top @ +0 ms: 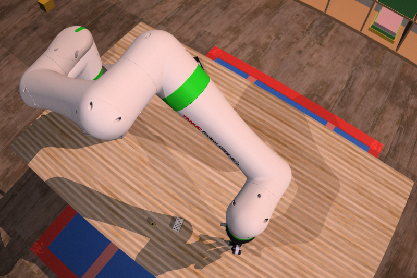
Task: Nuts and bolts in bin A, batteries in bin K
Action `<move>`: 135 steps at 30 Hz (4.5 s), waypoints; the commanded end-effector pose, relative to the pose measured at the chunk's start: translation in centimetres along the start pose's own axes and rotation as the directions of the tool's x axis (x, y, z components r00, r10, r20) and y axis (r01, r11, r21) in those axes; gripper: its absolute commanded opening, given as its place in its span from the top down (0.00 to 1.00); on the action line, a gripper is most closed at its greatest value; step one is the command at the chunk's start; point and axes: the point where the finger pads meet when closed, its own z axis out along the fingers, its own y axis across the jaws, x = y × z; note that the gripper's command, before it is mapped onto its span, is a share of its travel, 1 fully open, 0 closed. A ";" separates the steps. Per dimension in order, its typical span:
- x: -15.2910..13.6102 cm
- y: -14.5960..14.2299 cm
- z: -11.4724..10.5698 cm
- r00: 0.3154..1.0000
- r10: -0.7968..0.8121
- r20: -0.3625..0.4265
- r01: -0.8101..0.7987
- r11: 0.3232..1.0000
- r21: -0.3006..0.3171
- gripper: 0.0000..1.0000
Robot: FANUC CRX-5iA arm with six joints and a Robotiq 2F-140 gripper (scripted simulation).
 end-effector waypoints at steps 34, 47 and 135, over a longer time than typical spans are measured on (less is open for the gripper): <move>0.0 0.0 -6.0 1.000 0.000 0.000 0.000 1.000 0.000 0.85; -0.4 -1.1 -6.7 1.000 0.000 0.000 0.000 1.000 0.000 0.85; -16.0 -44.6 -6.7 1.000 0.000 0.000 0.000 1.000 0.000 0.85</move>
